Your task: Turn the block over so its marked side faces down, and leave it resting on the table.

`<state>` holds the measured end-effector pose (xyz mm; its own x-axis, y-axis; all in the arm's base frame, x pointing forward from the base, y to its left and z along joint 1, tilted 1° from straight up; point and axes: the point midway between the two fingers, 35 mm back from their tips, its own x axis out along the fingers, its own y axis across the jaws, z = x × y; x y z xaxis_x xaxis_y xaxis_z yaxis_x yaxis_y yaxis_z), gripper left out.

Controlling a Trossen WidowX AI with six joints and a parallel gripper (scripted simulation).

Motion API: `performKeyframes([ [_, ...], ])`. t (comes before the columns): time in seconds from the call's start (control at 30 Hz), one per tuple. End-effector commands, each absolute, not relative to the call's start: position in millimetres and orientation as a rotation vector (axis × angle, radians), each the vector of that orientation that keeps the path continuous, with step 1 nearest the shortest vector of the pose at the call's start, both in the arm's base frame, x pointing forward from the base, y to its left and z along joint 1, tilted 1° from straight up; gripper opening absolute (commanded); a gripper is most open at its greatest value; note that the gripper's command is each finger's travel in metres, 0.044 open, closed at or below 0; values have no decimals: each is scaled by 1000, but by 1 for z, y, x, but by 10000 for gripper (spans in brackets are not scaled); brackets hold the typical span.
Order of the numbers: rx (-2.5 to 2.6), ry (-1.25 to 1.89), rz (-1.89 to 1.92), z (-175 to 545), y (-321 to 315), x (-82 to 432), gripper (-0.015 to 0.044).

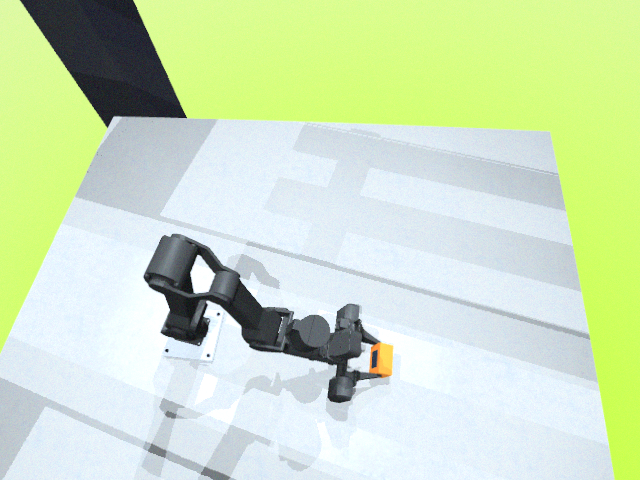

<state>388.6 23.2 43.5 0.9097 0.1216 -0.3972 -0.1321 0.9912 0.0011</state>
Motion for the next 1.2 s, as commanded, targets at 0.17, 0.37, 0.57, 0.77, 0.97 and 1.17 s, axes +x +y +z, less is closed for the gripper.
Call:
performKeyframes([
  [0.17,-21,369,135,47,24,385,0],
  [0.37,-21,369,135,47,24,385,0],
  [0.57,-21,369,135,47,24,385,52],
  [0.77,-21,369,135,47,24,385,210],
  [0.97,-21,369,135,47,24,385,368],
  [1.17,-21,369,135,47,24,385,440],
])
